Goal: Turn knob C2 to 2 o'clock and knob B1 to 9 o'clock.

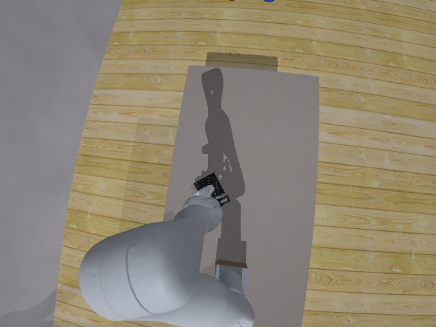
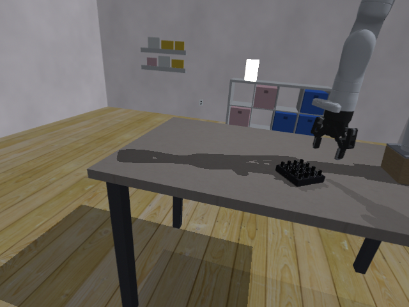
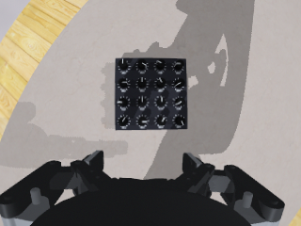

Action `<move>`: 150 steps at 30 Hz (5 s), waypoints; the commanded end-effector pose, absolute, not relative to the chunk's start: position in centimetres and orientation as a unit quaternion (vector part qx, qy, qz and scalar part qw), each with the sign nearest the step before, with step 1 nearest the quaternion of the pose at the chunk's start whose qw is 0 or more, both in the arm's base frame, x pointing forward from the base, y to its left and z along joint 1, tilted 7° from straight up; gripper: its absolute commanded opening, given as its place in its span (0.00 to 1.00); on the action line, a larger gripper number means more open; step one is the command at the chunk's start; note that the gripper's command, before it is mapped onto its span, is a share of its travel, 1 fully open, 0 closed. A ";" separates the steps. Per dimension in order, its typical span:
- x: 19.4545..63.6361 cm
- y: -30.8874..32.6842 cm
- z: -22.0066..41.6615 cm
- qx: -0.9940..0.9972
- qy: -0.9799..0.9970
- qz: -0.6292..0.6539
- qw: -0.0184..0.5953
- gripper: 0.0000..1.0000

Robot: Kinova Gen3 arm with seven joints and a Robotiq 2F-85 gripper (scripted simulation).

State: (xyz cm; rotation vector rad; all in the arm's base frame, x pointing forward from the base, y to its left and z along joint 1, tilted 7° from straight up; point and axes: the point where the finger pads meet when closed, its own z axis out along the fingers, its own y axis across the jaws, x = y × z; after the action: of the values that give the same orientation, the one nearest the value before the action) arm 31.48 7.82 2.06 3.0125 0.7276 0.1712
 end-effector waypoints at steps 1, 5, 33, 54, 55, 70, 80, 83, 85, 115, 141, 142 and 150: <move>31.5 7.8 2.1 0.970 0.234 0.056 0.019 1.00; 31.5 7.8 2.1 0.970 0.234 0.056 0.019 1.00; 31.5 7.8 2.1 0.970 0.234 0.056 0.019 1.00; 31.5 7.8 2.1 0.970 0.234 0.056 0.019 1.00; 31.5 7.8 2.1 0.970 0.234 0.056 0.019 1.00; 32.2 9.7 2.3 0.927 0.373 0.048 0.013 1.00; 33.7 12.2 2.8 0.808 0.588 0.040 0.014 1.00; 34.5 13.0 3.2 0.746 0.665 0.037 0.020 1.00; 35.1 13.5 3.5 0.703 0.710 0.036 0.025 1.00; 37.8 14.9 4.7 0.521 0.852 0.027 0.053 0.19; 37.8 14.9 4.7 0.521 0.852 0.027 0.053 0.19; 37.8 14.9 4.7 0.521 0.852 0.027 0.053 0.19; 37.8 14.9 4.6 0.521 0.852 0.027 0.053 0.19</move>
State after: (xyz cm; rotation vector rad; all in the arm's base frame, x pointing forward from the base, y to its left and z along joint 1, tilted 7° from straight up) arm 37.79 14.88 4.63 1.5827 2.5893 0.0804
